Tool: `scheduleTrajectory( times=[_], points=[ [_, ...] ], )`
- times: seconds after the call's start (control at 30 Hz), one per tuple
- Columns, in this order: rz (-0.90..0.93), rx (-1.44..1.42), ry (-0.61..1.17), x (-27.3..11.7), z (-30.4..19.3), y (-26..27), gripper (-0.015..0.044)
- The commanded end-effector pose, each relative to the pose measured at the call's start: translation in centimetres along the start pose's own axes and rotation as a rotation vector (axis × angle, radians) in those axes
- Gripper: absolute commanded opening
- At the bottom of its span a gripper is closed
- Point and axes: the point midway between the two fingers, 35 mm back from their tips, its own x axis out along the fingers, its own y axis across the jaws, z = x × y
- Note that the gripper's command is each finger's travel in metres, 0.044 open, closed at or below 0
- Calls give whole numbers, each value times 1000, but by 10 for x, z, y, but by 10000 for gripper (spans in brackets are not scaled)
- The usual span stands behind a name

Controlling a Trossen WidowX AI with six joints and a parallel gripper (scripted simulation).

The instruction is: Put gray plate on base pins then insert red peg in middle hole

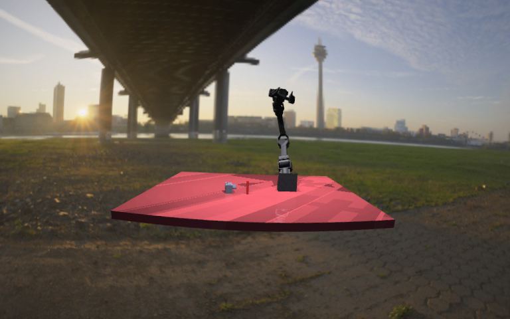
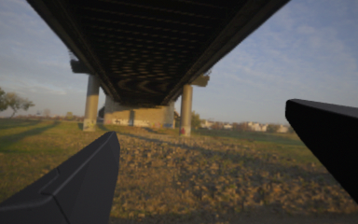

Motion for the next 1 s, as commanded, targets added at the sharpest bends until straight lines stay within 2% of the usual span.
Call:
scheduleTrajectory(
  times=[0.0, 0.23, 0.43, 0.67, 0.97],
  points=[
    [-61, 40, 39, 5, -15, -25, 440],
    [-196, 298, 158, 27, -54, -72, 440],
    [-440, 702, 308, 42, -125, -139, 440],
    [-808, 1166, 433, 34, -223, -206, 440],
    [-1419, 1668, 489, -10, -357, -258, 440]
  ],
)
